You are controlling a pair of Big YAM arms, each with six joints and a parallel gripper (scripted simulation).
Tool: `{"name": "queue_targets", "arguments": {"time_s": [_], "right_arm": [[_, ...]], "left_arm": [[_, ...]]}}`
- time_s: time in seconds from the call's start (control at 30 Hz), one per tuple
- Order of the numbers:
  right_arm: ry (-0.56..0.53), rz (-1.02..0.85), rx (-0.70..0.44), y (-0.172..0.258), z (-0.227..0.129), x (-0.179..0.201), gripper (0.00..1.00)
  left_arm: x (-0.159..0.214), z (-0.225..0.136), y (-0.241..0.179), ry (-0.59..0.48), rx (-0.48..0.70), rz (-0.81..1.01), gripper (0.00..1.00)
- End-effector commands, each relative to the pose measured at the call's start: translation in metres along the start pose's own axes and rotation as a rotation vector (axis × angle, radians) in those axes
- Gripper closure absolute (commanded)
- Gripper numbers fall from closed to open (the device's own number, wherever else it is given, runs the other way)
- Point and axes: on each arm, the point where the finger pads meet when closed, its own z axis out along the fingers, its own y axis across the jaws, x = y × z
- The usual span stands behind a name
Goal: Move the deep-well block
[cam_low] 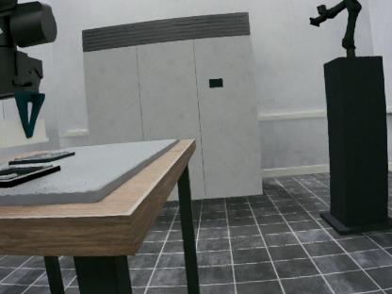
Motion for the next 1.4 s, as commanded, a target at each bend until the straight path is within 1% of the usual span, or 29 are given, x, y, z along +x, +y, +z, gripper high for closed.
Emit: {"name": "queue_targets", "arguments": {"time_s": [0.0,0.07,0.13,0.23,0.33,0.4,0.43,0.47,0.6,0.8,0.83,0.9,1.0,1.03,1.13,1.2,1.37], "right_arm": [[-0.001,0.049,-0.028,0.020,0.004,-0.023,0.19],[-0.002,0.089,-0.022,0.026,0.004,-0.045,0.19],[-0.002,0.115,-0.022,0.039,0.005,-0.082,0.19],[0.005,0.099,-0.034,0.056,0.005,-0.123,0.19],[0.010,0.087,-0.034,0.077,0.005,-0.175,0.19],[0.010,0.087,-0.034,0.077,0.005,-0.175,0.19],[0.002,0.086,-0.021,0.078,0.000,-0.193,0.19],[0.013,0.077,-0.032,0.090,0.005,-0.204,0.19],[0.015,0.050,-0.028,0.110,0.005,-0.257,0.19],[0.010,0.013,-0.024,0.130,0.005,-0.311,0.19],[-0.003,0.009,-0.015,0.126,-0.001,-0.321,0.19],[-0.004,-0.027,-0.016,0.129,-0.002,-0.328,0.19],[-0.003,-0.022,-0.020,0.126,-0.001,-0.328,0.19],[0.005,-0.032,-0.031,0.132,0.004,-0.327,0.19],[-0.004,-0.032,-0.024,0.128,0.001,-0.331,0.19],[0.004,-0.022,-0.031,0.128,0.011,-0.325,0.19],[-0.005,-0.034,-0.023,0.131,0.021,-0.330,0.19]], "left_arm": [[-0.004,0.001,-0.002,-0.011,0.004,-0.008,0.00],[-0.004,0.001,-0.002,-0.011,0.004,-0.008,0.00],[-0.004,0.001,-0.002,-0.011,0.004,-0.008,0.00],[-0.004,0.001,-0.002,-0.011,0.004,-0.008,0.00],[-0.004,0.001,-0.002,-0.011,0.004,-0.008,0.00],[-0.004,0.001,-0.002,-0.011,0.004,-0.008,0.00],[-0.004,0.001,-0.002,-0.011,0.004,-0.008,0.00],[-0.004,0.001,-0.002,-0.011,0.004,-0.008,0.00],[-0.004,0.001,-0.002,-0.011,0.004,-0.008,0.00],[-0.004,0.001,-0.002,-0.011,0.004,-0.008,0.00],[-0.004,0.001,-0.002,-0.011,0.004,-0.008,0.00],[-0.004,0.001,-0.002,-0.011,0.004,-0.008,0.00],[-0.004,0.001,-0.002,-0.011,0.004,-0.008,0.00],[-0.004,0.001,-0.002,-0.011,0.004,-0.008,0.00],[-0.004,0.001,-0.002,-0.011,0.004,-0.008,0.00],[-0.004,0.001,-0.002,-0.011,0.004,-0.008,0.00],[-0.004,0.001,-0.002,-0.011,0.004,-0.008,0.00]]}}
